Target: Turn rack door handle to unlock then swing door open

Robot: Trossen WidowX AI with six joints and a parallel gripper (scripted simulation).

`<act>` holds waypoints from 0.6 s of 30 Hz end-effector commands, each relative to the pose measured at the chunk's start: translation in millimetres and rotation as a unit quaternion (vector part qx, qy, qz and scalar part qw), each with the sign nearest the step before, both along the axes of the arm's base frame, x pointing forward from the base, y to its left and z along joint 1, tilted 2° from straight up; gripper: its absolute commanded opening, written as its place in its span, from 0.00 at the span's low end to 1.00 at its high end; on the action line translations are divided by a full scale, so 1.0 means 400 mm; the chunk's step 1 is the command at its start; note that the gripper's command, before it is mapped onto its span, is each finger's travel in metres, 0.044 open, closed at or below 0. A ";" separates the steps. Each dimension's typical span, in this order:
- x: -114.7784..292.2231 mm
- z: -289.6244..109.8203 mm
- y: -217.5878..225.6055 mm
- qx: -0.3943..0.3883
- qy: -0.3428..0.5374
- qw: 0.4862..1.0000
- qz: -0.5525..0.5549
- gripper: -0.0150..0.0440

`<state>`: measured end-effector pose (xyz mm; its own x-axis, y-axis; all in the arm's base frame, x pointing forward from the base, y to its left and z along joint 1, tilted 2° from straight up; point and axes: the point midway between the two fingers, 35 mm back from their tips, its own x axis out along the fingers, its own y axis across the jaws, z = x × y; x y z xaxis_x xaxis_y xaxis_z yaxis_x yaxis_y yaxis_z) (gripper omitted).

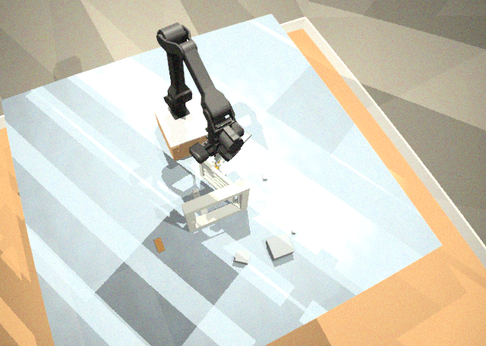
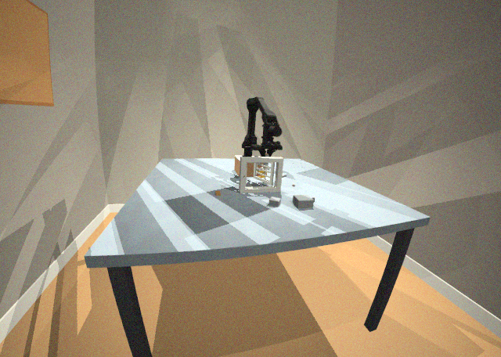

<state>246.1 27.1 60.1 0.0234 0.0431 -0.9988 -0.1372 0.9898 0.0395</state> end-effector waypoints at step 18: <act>0.023 0.005 0.099 0.006 0.004 0.989 -0.148 0.28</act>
